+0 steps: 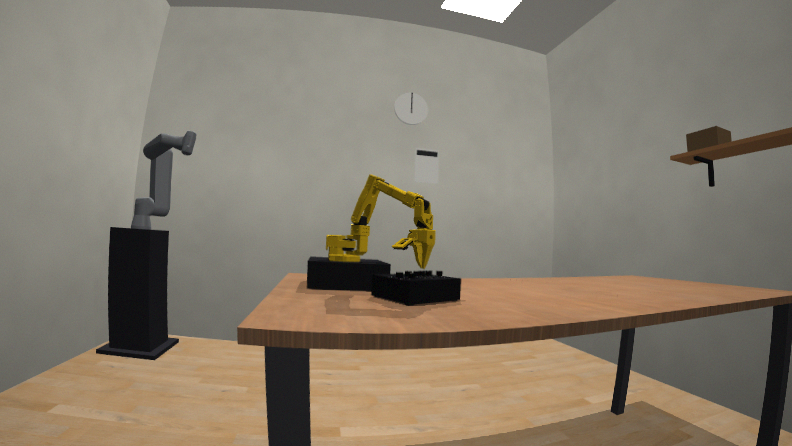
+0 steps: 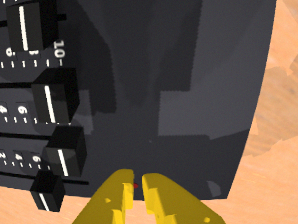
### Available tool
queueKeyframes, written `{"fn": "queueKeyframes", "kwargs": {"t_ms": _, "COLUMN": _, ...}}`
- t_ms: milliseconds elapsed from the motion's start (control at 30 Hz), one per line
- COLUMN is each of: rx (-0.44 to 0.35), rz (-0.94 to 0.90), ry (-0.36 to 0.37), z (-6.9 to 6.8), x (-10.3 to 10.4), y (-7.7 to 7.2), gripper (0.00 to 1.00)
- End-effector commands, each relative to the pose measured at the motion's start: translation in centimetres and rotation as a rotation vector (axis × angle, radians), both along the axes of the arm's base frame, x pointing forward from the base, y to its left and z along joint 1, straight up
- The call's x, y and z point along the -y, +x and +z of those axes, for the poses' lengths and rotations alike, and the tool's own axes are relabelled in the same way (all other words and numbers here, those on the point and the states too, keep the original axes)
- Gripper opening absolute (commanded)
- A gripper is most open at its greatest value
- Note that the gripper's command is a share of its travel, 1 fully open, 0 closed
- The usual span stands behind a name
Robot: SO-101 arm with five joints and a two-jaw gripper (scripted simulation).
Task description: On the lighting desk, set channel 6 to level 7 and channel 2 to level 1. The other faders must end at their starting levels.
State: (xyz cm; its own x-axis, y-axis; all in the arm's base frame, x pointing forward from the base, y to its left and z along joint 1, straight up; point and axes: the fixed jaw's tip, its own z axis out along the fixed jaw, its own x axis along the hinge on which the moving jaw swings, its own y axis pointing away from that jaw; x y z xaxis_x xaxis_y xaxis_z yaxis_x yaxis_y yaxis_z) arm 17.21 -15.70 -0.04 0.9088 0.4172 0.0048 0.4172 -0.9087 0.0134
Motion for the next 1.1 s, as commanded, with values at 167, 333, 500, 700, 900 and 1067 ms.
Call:
{"fn": "queueKeyframes", "kwargs": {"t_ms": 167, "rx": -0.011, "rz": 0.0, "ry": 0.011, "z": -1.0, "x": -0.2, "y": -0.1, "gripper": 0.0}}
{"fn": "queueKeyframes", "kwargs": {"t_ms": 333, "rx": -0.011, "rz": 0.0, "ry": 0.011, "z": -1.4, "x": -0.2, "y": -0.1, "gripper": 0.0}}
{"fn": "queueKeyframes", "kwargs": {"t_ms": 500, "rx": -0.011, "rz": 0.0, "ry": 0.011, "z": -1.6, "x": -0.2, "y": -0.1, "gripper": 0.0}}
{"fn": "queueKeyframes", "kwargs": {"t_ms": 700, "rx": -0.011, "rz": 0.0, "ry": 0.011, "z": -1.7, "x": -0.2, "y": -0.1, "gripper": 0.0}}
{"fn": "queueKeyframes", "kwargs": {"t_ms": 900, "rx": -0.011, "rz": 0.0, "ry": 0.011, "z": -1.8, "x": -0.2, "y": -0.2, "gripper": 0.0}}
{"fn": "queueKeyframes", "kwargs": {"t_ms": 1067, "rx": -0.011, "rz": 0.0, "ry": 0.011, "z": -1.9, "x": -0.3, "y": -0.2, "gripper": 0.0}}
